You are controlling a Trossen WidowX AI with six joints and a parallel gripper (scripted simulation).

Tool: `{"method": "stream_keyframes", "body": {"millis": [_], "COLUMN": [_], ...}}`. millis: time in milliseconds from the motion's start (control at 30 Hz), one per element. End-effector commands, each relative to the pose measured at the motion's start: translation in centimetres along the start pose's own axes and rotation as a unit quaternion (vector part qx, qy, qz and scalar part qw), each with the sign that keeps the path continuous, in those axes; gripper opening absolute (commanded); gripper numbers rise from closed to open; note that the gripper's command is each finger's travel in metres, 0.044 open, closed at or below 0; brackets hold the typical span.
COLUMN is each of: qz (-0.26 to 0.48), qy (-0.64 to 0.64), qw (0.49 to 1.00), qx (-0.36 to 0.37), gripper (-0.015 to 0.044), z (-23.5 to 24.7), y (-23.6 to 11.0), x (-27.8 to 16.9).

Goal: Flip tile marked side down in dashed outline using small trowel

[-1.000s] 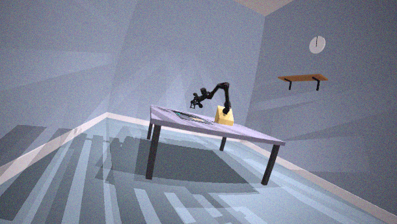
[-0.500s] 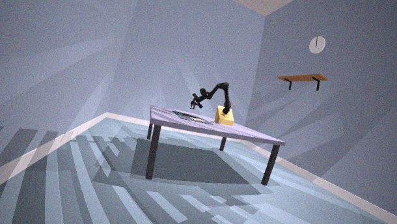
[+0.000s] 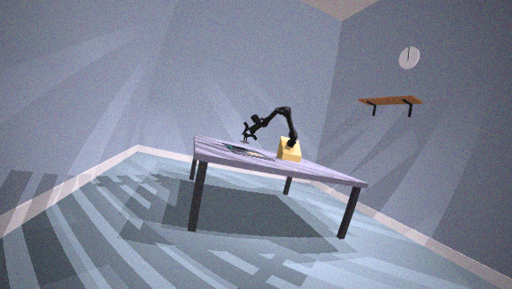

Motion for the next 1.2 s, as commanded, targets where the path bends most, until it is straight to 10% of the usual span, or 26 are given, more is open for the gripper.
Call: {"method": "stream_keyframes", "body": {"millis": [0, 1167], "qz": [-0.045, -0.448], "qy": [0.056, 0.398], "qw": [0.997, 0.8], "qx": [-0.002, 0.022], "gripper": [0.0, 0.0], "z": [1.1, 2.9], "y": [0.9, 6.6], "x": [0.6, 5.4]}}
Point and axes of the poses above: the point midway between the two fingers, 35 mm back from their tips, its own y axis out along the fingers, its own z axis across the jaws, x = y × z, the point moved 10 cm from there along -y, back along the fingers, and after that the axes turned 6 degrees about -y, right-handed, at the moved point
